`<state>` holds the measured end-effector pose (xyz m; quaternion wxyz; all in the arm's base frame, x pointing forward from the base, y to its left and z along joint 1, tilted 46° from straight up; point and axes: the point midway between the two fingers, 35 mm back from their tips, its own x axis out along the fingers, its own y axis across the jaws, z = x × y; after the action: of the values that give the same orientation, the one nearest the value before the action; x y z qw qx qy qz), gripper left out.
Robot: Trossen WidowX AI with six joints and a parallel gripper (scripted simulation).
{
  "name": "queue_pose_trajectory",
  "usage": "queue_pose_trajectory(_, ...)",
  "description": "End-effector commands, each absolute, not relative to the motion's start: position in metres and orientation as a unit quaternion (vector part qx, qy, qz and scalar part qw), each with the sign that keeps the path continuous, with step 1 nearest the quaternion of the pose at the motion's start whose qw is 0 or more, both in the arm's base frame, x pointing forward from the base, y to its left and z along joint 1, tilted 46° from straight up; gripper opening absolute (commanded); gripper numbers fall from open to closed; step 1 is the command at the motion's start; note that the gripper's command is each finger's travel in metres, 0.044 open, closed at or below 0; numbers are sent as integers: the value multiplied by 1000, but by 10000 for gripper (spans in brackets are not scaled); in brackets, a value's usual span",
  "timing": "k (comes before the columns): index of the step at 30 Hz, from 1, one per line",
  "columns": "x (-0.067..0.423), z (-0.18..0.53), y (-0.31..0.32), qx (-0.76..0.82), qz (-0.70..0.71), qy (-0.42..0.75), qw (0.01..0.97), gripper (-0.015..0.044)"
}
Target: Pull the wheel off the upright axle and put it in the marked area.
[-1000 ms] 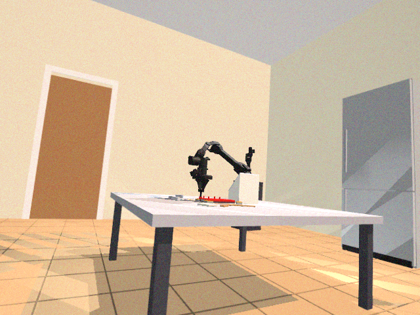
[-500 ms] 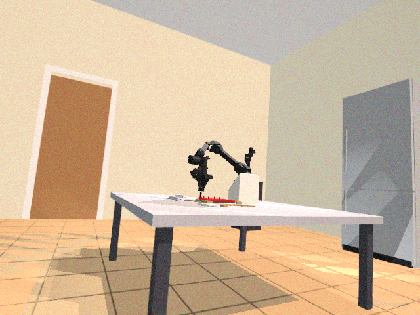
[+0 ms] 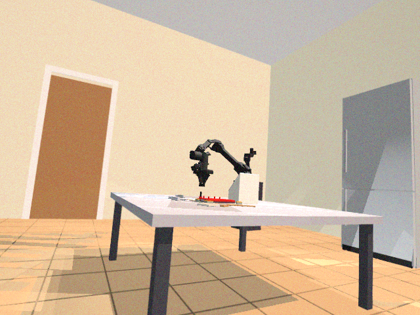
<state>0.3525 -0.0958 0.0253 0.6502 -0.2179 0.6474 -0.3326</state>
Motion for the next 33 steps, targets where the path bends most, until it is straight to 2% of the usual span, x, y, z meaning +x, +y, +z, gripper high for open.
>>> queue_pose_trajectory(1,345,34,-105,-217,-333,649,649,0)
queue_pose_trajectory(33,277,97,-155,-215,-335,648,650,0)
